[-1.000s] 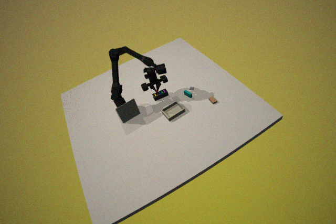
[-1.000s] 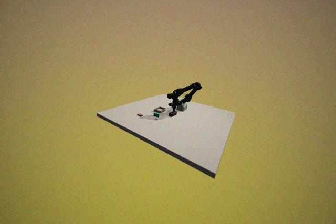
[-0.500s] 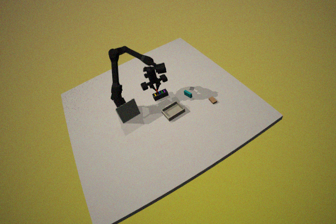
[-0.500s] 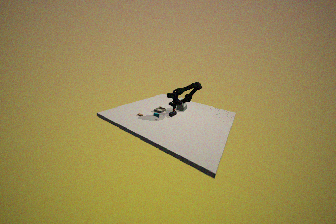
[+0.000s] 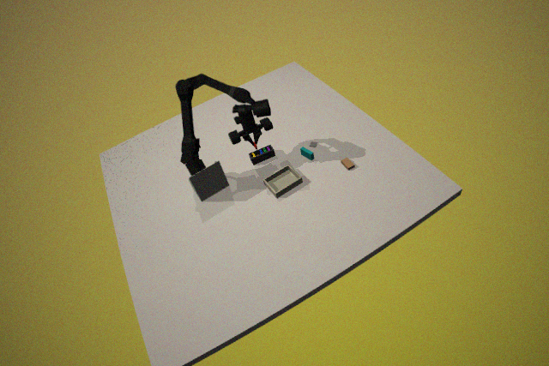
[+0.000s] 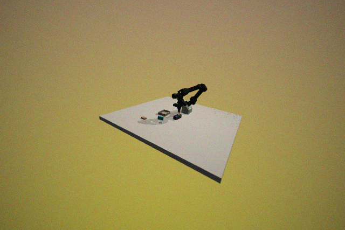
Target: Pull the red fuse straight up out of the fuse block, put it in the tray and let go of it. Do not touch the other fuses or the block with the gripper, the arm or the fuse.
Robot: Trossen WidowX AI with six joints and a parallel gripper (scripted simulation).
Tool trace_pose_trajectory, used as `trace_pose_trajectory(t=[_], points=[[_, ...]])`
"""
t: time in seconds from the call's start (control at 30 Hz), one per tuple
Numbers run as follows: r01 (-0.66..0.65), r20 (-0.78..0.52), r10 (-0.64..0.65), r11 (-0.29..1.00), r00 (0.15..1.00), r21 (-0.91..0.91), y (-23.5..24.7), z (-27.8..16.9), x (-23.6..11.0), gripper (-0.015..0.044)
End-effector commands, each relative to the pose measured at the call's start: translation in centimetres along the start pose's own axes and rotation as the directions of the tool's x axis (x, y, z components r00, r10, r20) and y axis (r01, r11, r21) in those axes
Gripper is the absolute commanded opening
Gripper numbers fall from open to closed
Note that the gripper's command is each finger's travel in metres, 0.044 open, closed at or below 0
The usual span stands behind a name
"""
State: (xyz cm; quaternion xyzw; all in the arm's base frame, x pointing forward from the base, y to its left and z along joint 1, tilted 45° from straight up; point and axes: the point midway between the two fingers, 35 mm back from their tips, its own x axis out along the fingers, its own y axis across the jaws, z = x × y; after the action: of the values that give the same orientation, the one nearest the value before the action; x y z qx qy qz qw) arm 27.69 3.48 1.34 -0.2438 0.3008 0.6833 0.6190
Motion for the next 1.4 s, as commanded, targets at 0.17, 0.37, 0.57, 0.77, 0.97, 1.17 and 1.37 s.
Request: trace_pose_trajectory(t=[0.17,0.37,0.57,0.77,0.97,1.17,1.37], points=[[0.002,-0.012,-0.002,1.0,1.0,-0.006,-1.3,-2.4,-0.6,0.0],[0.004,-0.017,-0.004,1.0,1.0,-0.005,-2.5,-5.2,-1.0,0.0],[0.005,-0.021,-0.005,1.0,1.0,-0.005,-3.4,-8.2,-1.2,0.0],[0.005,-0.023,-0.005,1.0,1.0,-0.006,-3.9,-11.4,-1.2,0.0],[0.005,-0.022,-0.005,1.0,1.0,-0.007,-4.2,-14.6,-1.1,0.0],[0.004,-0.019,-0.004,1.0,1.0,-0.009,-4.1,-17.8,-0.8,0.0],[0.003,-0.017,-0.004,1.0,1.0,-0.01,-4.0,-19.2,-0.6,0.0]])
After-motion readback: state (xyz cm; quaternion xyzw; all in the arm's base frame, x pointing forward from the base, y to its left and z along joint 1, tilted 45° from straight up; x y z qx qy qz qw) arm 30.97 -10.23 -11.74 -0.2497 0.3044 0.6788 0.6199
